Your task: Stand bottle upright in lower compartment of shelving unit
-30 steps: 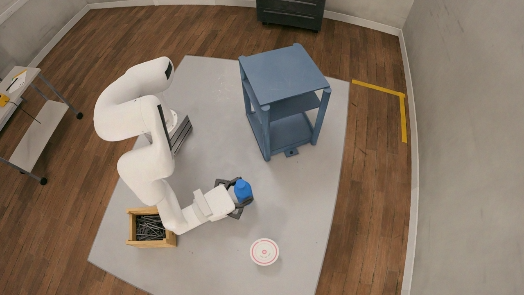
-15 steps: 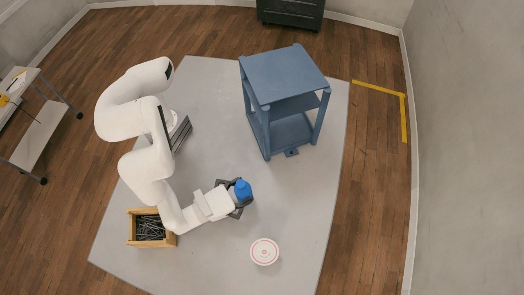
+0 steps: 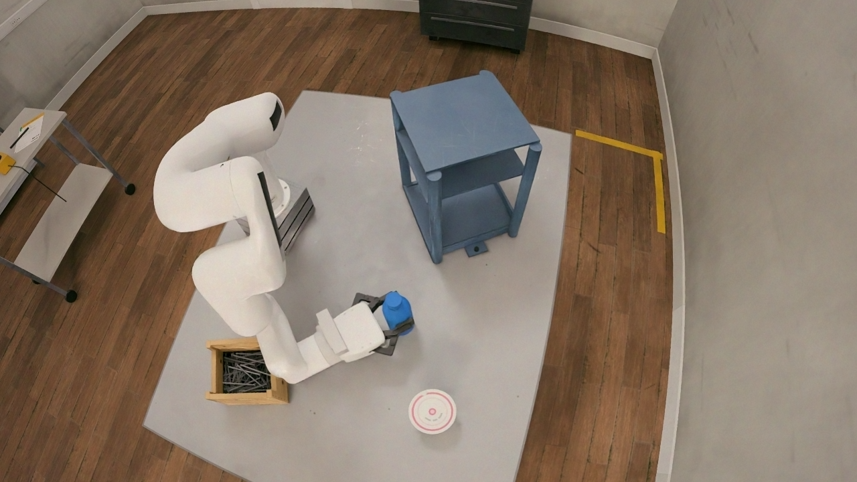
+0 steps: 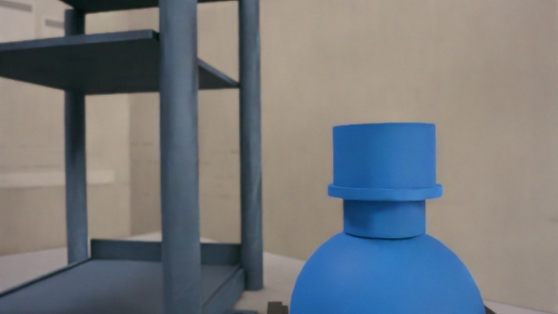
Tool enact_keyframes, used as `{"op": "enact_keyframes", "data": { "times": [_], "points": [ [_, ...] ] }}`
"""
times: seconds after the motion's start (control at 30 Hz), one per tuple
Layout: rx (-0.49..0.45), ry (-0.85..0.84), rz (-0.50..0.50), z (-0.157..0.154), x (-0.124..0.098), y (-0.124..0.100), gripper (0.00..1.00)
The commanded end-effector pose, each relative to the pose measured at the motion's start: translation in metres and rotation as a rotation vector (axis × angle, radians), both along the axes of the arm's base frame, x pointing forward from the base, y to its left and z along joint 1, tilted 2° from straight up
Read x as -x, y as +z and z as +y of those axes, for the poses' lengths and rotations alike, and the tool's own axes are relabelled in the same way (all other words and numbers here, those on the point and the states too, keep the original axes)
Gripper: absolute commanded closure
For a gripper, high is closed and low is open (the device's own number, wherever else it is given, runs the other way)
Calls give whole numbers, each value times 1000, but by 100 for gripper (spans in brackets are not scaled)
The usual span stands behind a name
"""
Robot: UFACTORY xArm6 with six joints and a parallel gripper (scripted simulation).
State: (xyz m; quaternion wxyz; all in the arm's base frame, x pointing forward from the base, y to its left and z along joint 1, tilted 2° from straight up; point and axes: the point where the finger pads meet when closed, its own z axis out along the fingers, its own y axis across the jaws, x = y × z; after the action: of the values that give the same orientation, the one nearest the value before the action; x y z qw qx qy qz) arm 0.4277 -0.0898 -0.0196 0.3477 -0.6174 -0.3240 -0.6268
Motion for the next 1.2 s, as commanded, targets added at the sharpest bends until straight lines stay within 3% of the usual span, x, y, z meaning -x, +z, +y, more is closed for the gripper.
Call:
{"op": "enact_keyframes", "data": {
  "times": [0.0,1.17],
  "points": [
    [2,0,-2,-1,-1,1,100],
    [2,0,-2,-1,-1,8,100]
  ]
}}
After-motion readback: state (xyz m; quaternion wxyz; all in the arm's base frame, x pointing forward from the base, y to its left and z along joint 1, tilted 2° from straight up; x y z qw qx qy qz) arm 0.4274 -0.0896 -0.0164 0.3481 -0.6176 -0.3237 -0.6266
